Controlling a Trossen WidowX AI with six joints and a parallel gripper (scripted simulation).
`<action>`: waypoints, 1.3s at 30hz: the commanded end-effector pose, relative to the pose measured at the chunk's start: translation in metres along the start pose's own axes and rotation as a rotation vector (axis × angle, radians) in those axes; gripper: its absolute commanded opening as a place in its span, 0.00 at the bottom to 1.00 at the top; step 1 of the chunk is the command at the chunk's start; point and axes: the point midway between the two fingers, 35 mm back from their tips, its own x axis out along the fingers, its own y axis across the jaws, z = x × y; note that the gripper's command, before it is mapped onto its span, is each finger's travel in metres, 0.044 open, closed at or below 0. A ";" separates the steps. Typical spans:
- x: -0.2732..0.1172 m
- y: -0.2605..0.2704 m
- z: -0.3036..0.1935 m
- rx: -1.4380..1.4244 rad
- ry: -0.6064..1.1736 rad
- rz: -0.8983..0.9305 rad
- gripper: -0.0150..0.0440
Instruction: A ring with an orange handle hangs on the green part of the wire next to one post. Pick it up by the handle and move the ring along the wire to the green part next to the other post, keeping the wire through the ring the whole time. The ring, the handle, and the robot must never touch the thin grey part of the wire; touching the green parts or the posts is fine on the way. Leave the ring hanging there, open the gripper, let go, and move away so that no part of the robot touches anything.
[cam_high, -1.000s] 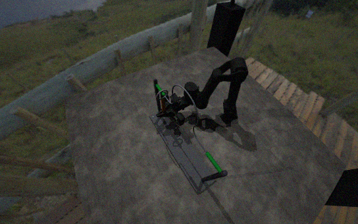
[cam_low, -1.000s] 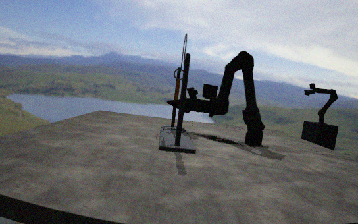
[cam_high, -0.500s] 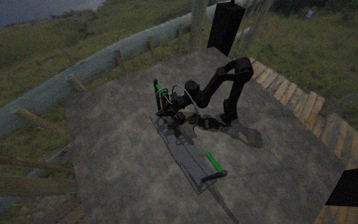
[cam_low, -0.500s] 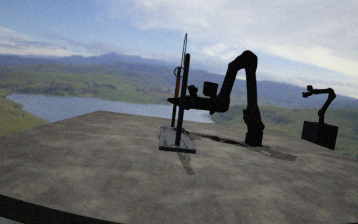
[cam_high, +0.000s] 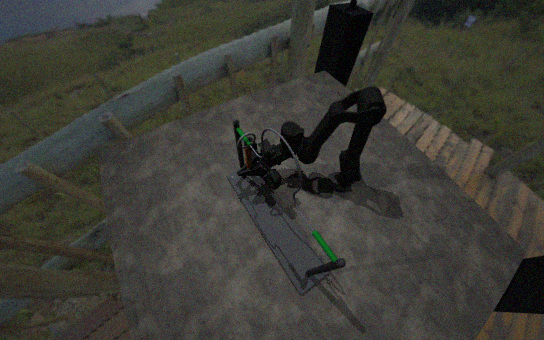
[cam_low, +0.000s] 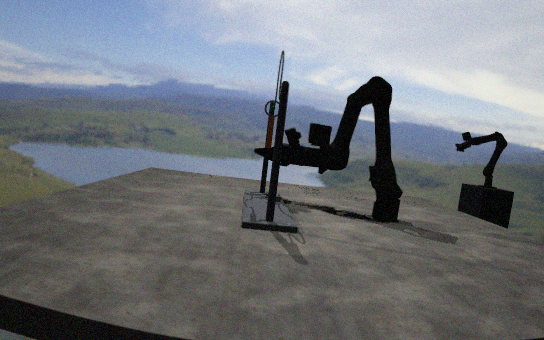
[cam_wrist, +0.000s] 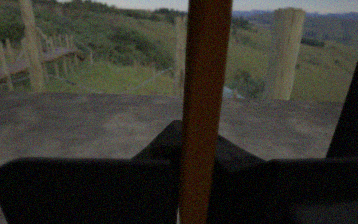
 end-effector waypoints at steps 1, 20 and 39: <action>0.000 -0.001 0.001 0.003 -0.002 -0.003 0.00; 0.001 0.016 0.001 0.006 0.000 -0.003 0.00; 0.001 0.041 0.001 0.053 0.000 -0.003 0.00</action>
